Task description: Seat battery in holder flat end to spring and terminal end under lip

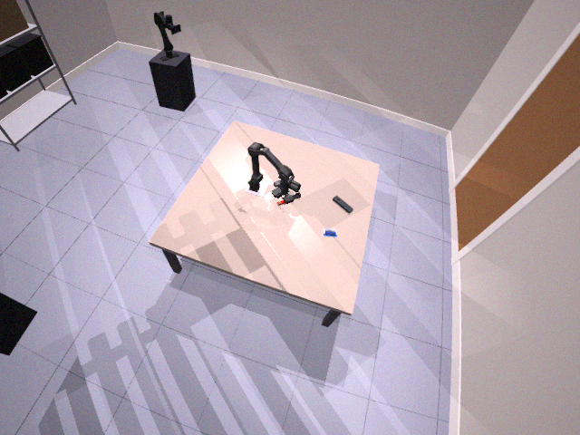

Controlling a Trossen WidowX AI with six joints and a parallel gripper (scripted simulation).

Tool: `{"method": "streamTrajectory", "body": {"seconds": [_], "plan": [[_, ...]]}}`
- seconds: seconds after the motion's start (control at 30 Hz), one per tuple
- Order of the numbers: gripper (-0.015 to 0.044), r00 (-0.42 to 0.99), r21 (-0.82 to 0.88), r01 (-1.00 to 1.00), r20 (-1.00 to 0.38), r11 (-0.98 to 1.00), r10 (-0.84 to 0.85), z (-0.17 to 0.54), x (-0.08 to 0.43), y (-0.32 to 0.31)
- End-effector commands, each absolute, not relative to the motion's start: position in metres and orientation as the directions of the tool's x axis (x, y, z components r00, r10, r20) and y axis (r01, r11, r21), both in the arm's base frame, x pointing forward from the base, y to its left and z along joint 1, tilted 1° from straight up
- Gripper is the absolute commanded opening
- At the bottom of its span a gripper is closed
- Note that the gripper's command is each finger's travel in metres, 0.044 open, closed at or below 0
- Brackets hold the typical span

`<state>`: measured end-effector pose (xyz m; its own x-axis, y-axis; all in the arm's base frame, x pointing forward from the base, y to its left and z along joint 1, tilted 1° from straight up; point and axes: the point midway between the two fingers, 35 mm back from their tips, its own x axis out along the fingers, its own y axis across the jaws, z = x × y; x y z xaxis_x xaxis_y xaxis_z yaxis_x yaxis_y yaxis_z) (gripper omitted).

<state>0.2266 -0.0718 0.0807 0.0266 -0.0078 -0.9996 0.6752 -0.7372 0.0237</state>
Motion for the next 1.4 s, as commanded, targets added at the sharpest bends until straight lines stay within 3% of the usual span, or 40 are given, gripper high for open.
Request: {"method": "streamTrajectory", "body": {"seconds": [0.0, 0.8, 0.93, 1.2, 1.37], "plan": [[0.0238, 0.013, 0.008, 0.672, -1.0, -0.741, 0.001, 0.07, 0.225, -0.071], [0.0238, 0.013, 0.008, 0.672, -1.0, -0.741, 0.001, 0.034, 0.224, -0.07], [0.0133, 0.013, 0.008, 0.672, -1.0, -0.741, 0.001, 0.034, 0.224, -0.07], [0.008, 0.013, 0.008, 0.672, -1.0, -0.741, 0.001, 0.034, 0.224, -0.07], [0.0076, 0.013, 0.009, 0.674, -1.0, -0.739, 0.0, 0.035, 0.224, -0.07]]}}
